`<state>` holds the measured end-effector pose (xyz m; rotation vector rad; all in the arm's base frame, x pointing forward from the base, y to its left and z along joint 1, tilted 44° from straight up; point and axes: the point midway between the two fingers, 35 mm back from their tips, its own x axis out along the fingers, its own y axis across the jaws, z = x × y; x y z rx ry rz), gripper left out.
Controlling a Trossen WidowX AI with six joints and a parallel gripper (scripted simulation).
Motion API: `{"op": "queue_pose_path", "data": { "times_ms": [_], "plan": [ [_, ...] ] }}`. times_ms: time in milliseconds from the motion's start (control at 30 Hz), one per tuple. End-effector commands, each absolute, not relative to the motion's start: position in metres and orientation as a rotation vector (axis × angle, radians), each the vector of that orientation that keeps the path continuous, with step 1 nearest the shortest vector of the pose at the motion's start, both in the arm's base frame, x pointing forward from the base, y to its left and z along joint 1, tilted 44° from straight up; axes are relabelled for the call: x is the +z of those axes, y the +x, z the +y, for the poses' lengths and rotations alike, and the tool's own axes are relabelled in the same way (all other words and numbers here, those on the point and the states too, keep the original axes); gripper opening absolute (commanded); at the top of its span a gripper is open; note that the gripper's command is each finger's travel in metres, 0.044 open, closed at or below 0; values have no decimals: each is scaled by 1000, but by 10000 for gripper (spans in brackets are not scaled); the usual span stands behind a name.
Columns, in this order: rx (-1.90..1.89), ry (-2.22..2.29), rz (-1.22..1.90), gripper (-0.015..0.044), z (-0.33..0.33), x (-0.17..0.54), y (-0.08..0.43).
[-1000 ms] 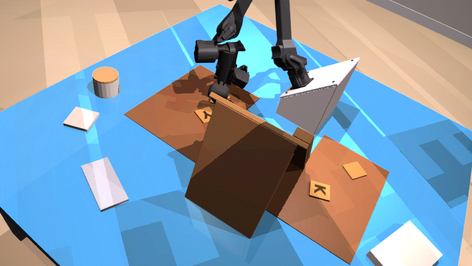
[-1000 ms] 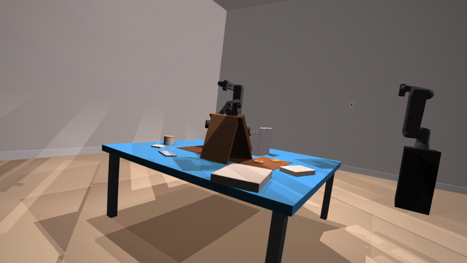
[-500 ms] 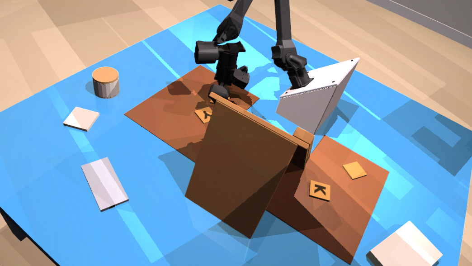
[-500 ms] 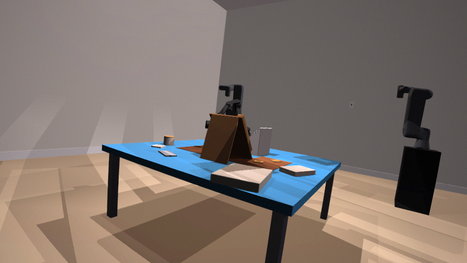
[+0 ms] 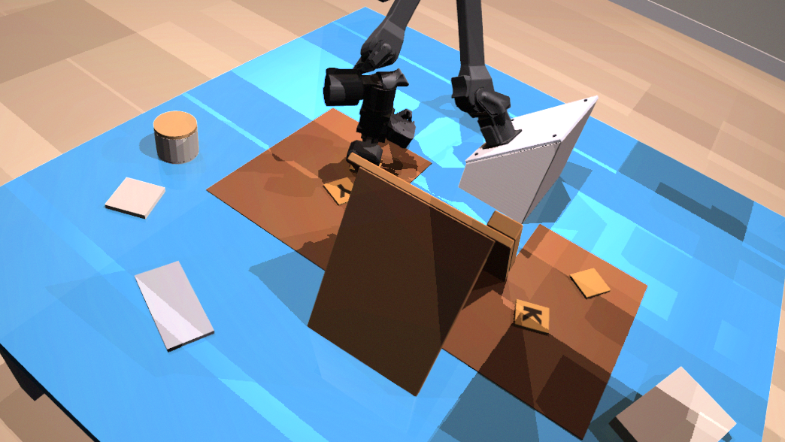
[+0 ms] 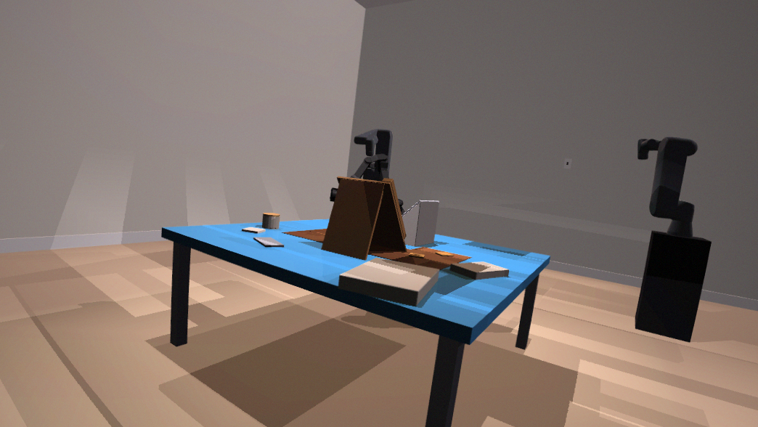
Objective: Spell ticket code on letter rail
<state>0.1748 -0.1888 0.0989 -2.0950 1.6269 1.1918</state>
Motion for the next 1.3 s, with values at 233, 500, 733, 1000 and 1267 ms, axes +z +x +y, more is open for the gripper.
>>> {"op": "queue_pose_path", "data": {
  "times_ms": [233,500,733,1000,1267],
  "plan": [
    [1197,-2097,1619,102,-186,101,174],
    [1198,-2097,1618,0,-182,102,172],
    [1198,-2096,1618,0,-177,103,172],
    [1198,-2096,1618,0,-173,103,171],
    [1199,-2096,1617,0,-168,104,171]
  ]
}}
